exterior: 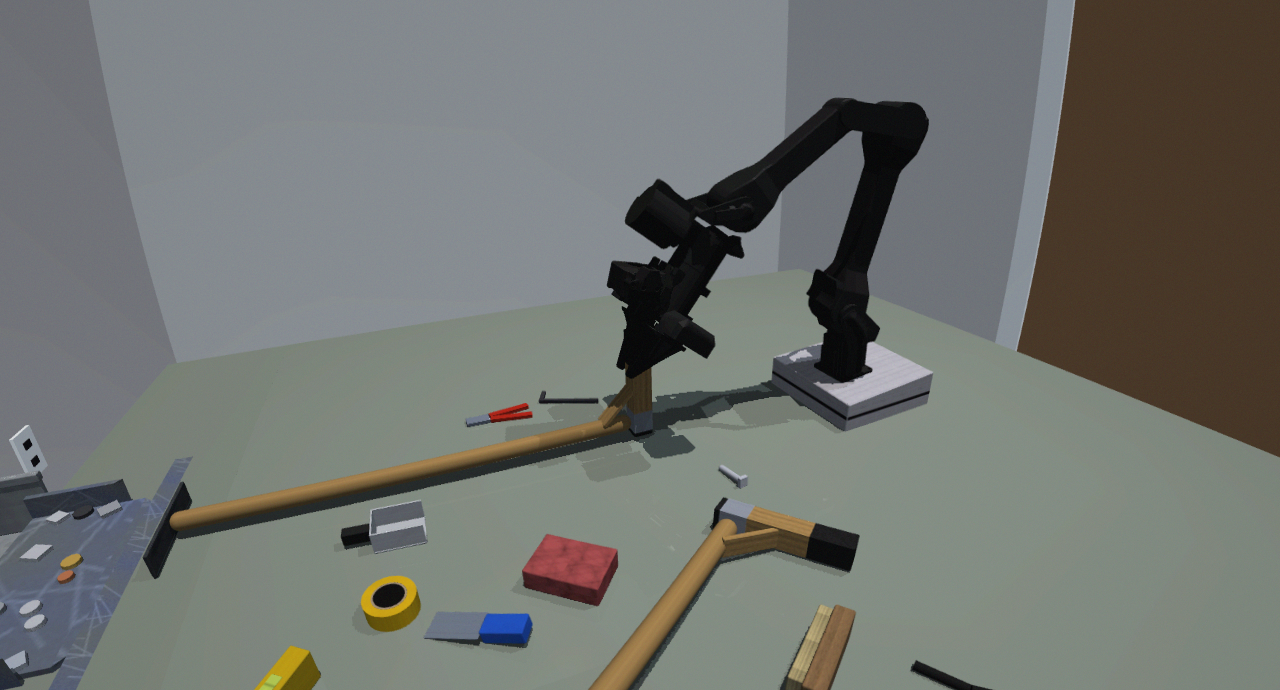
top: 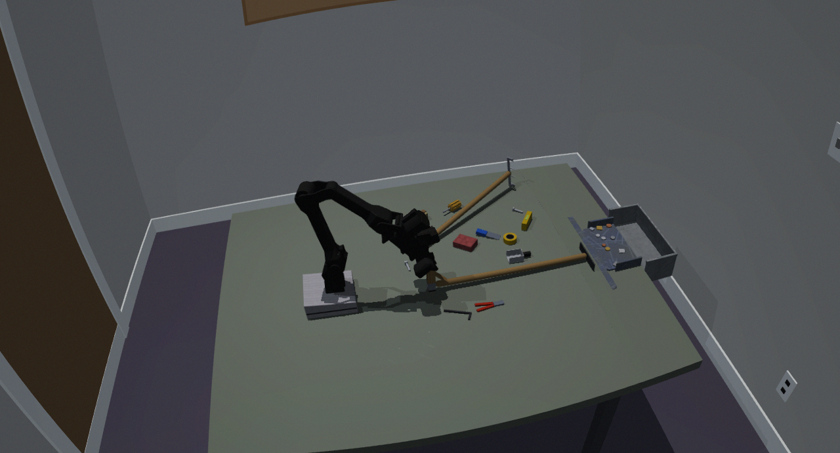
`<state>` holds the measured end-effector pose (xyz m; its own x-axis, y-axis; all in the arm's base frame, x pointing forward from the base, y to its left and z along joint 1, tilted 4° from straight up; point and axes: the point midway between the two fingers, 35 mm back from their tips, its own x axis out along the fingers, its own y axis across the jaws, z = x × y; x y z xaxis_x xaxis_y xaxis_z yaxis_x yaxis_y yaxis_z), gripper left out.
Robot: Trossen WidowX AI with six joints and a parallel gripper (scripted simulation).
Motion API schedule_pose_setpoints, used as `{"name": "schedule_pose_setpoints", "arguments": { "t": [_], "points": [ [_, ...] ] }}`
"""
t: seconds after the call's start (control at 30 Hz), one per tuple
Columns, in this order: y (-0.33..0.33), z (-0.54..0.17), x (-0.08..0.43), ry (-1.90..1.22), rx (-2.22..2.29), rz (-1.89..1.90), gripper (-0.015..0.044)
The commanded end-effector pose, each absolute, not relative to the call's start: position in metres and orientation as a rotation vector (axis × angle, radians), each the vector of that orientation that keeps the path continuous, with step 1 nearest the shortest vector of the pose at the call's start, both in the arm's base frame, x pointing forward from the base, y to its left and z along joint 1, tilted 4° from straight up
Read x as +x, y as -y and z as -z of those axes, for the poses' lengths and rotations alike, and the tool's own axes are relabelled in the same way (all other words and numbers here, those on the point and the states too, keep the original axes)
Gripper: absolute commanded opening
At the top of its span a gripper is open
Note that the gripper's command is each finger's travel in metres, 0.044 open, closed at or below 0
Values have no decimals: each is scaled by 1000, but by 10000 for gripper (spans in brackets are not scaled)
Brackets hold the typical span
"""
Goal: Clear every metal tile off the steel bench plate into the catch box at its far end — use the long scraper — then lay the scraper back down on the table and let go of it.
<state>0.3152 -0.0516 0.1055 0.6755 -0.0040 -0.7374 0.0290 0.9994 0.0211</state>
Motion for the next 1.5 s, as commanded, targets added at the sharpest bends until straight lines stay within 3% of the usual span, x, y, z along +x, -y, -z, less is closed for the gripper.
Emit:
{"name": "schedule_pose_setpoints", "arguments": {
  "t": [0.0,1.47],
  "points": [
    [53,-111,325,-811,33,25,0],
    [57,-111,384,-805,35,29,0]
  ]
}}
